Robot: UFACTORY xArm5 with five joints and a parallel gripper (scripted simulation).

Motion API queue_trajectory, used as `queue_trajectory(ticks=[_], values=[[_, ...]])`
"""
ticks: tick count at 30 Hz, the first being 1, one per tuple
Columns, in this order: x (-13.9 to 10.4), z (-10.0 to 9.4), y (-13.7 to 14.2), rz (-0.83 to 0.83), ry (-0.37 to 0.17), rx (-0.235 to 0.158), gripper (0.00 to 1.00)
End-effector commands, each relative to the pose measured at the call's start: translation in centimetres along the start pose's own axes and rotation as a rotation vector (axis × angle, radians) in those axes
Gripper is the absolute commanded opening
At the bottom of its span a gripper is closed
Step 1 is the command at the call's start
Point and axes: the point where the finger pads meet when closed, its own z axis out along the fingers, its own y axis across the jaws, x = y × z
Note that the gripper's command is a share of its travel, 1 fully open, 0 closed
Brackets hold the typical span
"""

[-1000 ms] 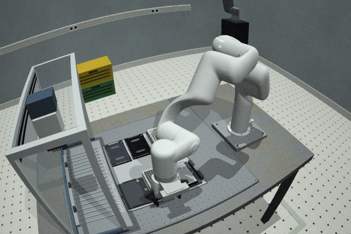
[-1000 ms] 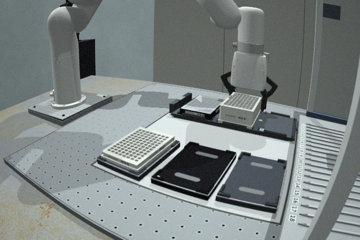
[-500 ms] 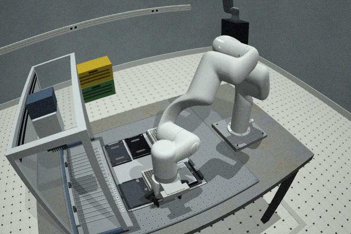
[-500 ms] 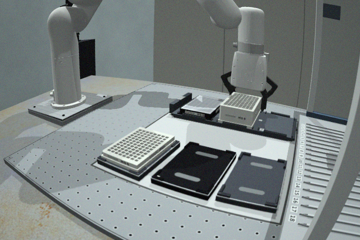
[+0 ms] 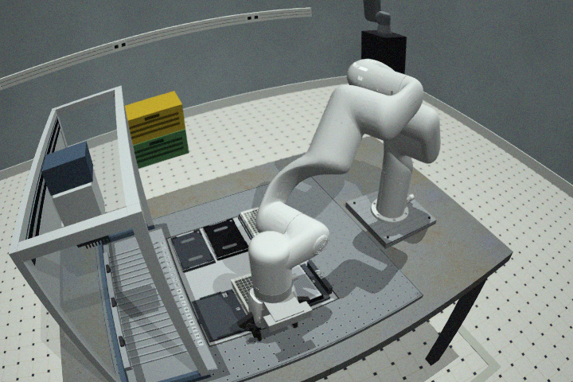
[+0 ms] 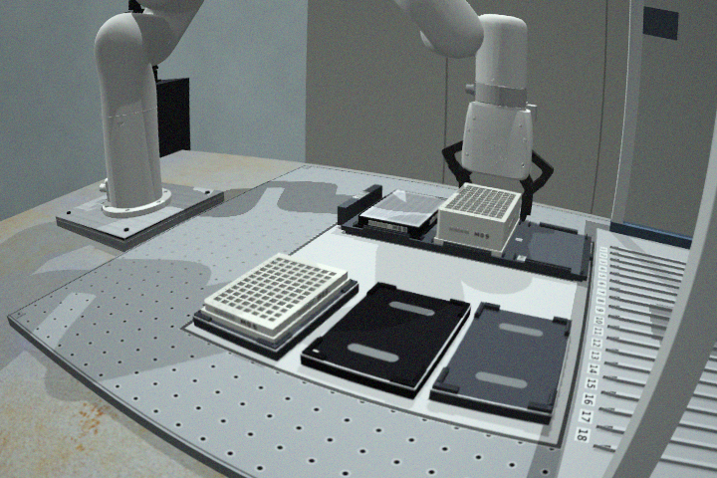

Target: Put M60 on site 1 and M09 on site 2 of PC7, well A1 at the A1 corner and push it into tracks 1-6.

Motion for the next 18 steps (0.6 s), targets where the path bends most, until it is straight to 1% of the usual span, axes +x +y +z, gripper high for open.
queue_trajectory(ticks=[1, 18], values=[[0.24, -0.18, 0.14, 0.0, 0.017, 0.003, 1.0], [1.01, -0.2, 0.14, 0.0, 0.017, 0.003, 1.0]])
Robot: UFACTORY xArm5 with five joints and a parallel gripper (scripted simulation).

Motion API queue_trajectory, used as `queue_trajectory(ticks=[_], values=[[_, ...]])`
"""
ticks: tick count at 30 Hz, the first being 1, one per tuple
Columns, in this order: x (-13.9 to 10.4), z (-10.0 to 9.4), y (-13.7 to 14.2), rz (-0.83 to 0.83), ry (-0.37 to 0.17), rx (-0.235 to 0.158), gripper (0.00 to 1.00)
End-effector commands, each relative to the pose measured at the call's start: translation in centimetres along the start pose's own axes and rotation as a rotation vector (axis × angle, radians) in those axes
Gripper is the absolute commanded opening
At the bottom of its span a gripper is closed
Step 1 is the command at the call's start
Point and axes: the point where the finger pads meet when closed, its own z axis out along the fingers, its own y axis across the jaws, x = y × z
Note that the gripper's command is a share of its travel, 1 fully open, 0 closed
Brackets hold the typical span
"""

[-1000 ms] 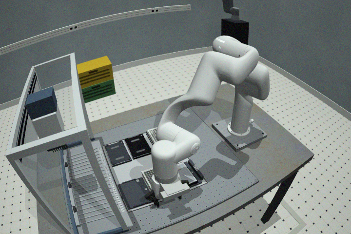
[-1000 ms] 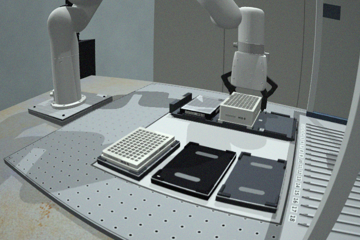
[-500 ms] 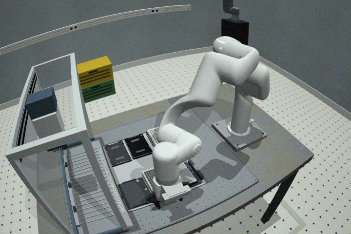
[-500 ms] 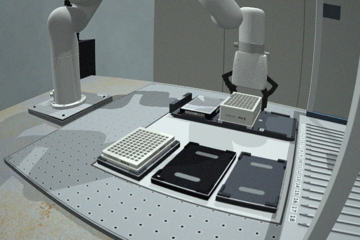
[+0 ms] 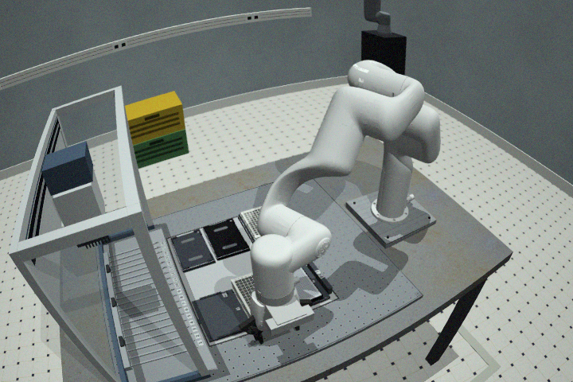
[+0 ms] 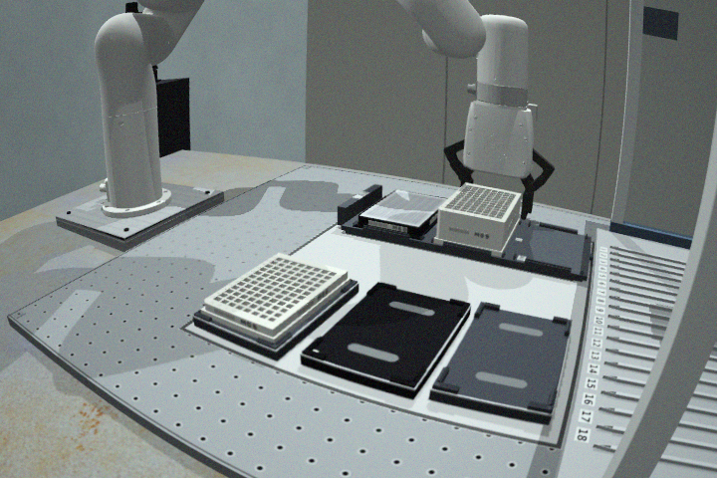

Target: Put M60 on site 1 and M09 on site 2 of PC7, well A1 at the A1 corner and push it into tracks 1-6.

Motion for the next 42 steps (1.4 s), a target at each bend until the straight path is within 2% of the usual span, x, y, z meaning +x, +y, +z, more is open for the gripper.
queue_trajectory(ticks=[1, 42], values=[[0.1, -0.2, 0.1, 0.0, 0.017, 0.003, 1.0], [0.0, -6.0, 0.2, 0.0, 0.017, 0.003, 1.0]])
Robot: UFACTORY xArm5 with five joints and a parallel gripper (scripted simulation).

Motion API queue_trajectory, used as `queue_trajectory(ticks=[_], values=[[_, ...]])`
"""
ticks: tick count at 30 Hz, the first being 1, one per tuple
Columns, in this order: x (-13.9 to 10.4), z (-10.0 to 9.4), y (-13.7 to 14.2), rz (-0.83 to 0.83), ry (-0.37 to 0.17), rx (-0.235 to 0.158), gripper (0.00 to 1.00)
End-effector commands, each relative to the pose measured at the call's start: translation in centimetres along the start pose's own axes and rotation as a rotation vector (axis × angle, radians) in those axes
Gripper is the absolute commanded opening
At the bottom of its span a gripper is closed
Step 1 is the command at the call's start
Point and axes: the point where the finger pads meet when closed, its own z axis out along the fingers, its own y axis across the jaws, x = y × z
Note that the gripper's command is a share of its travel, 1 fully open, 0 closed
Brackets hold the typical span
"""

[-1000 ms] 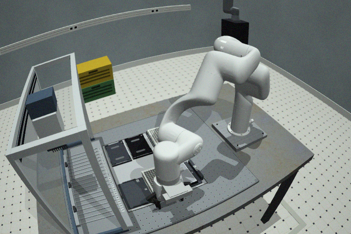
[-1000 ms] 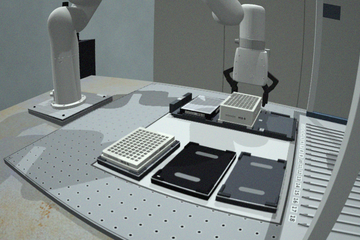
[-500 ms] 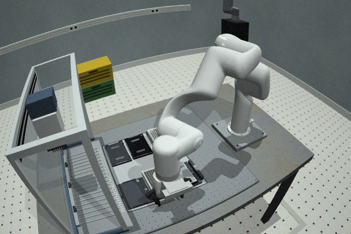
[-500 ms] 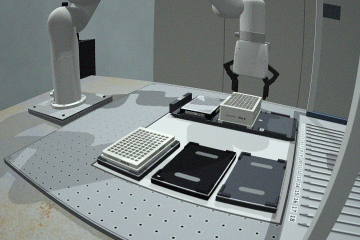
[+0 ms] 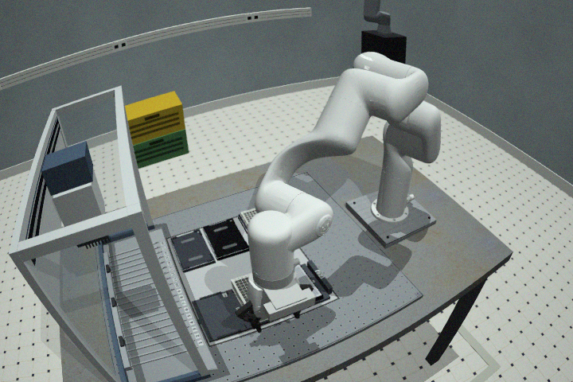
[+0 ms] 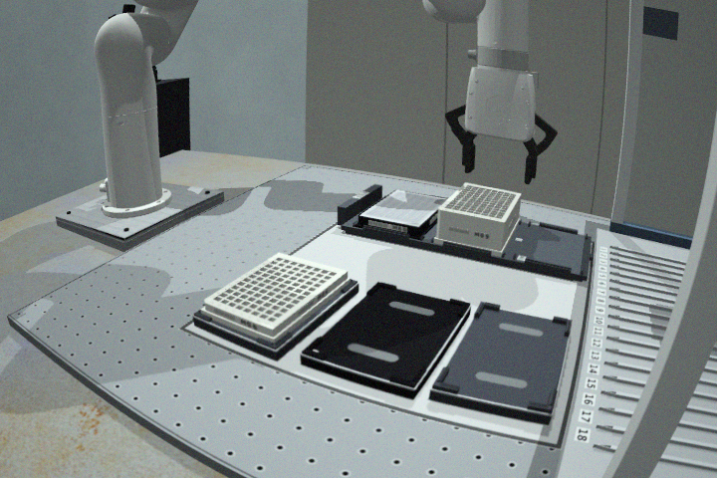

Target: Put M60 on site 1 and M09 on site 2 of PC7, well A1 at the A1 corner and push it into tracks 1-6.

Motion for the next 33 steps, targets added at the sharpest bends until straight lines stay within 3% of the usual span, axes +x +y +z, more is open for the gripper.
queue_trajectory(ticks=[1, 33], values=[[0.0, -0.9, 0.1, 0.0, 0.017, 0.004, 1.0], [0.0, -5.5, 0.1, 0.0, 0.017, 0.004, 1.0]])
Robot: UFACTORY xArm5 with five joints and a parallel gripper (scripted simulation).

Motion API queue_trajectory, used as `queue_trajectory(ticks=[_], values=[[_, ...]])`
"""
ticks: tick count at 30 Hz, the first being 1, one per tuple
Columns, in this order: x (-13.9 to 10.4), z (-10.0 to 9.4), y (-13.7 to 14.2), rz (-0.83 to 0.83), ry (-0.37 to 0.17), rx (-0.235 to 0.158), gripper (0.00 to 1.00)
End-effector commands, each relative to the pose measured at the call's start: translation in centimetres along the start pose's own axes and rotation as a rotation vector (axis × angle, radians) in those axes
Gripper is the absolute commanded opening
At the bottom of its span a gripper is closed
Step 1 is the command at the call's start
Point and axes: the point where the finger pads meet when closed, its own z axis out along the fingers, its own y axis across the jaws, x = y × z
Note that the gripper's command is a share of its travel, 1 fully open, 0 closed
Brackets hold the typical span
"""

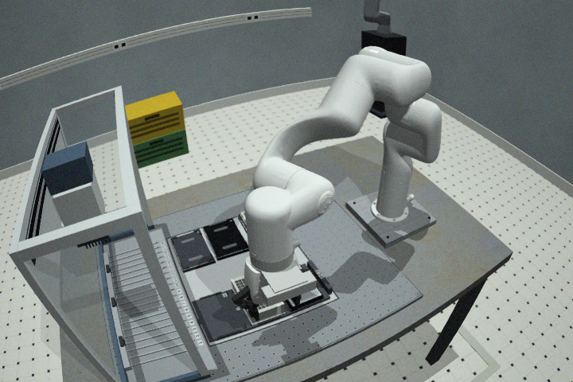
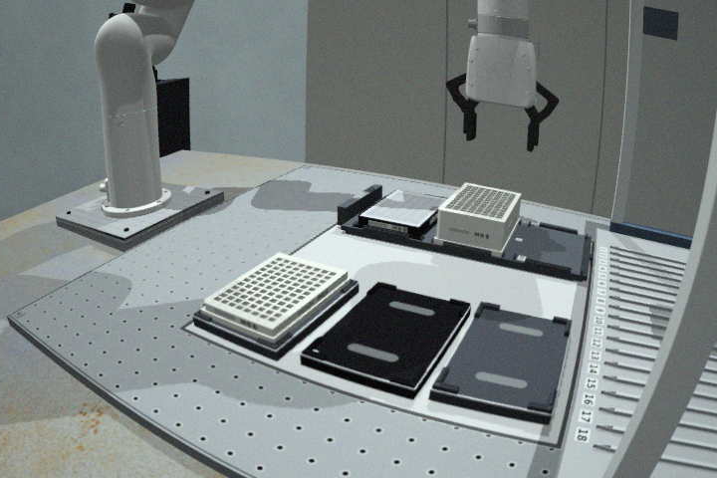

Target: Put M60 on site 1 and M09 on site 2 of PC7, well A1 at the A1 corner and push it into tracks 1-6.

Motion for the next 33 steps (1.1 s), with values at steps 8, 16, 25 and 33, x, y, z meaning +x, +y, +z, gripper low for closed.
queue_trajectory(ticks=[8, 16, 25, 33], values=[[0.0, -1.5, 0.1, 0.0, 0.017, 0.003, 1.0], [-0.4, -1.5, -0.8, 0.067, 0.017, 0.004, 0.81], [-2.1, -1.5, -3.8, 0.3, 0.016, 0.006, 0.81], [-4.0, -1.5, -7.4, 0.567, 0.016, 0.008, 0.81]])
